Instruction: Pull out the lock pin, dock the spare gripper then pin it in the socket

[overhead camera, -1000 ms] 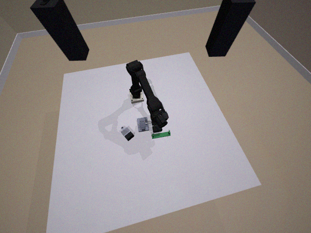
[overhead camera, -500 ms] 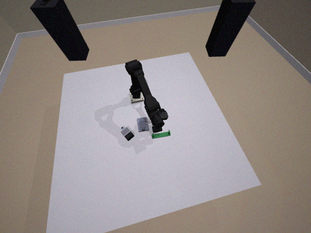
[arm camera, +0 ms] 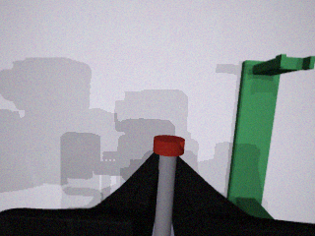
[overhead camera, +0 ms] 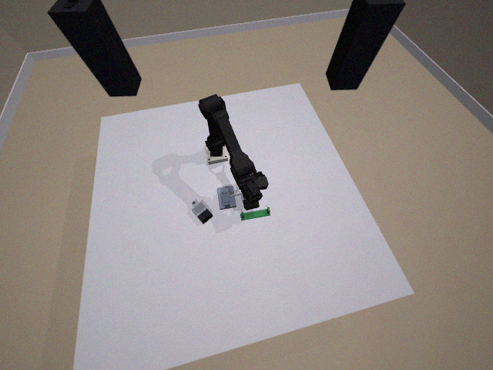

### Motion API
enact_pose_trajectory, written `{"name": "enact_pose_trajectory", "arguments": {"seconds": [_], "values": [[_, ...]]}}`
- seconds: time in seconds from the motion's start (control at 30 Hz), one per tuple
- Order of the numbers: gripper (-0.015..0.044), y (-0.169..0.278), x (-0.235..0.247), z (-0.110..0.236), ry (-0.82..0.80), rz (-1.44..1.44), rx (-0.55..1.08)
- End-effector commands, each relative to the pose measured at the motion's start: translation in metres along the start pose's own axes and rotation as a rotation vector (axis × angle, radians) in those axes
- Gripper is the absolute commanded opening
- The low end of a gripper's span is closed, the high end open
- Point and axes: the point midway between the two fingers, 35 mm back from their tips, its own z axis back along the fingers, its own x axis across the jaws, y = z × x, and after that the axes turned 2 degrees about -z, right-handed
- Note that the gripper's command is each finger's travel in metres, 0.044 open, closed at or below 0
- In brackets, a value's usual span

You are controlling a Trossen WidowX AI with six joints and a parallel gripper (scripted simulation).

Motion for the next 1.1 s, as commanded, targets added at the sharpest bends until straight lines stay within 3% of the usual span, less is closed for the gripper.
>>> {"name": "enact_pose_trajectory", "arguments": {"seconds": [0.0,1.07], "values": [[0.0,-0.004,-0.002,0.001,0.001,-0.001,-0.007],[0.0,-0.03,-0.001,-0.005,-0.002,-0.001,-0.003]]}}
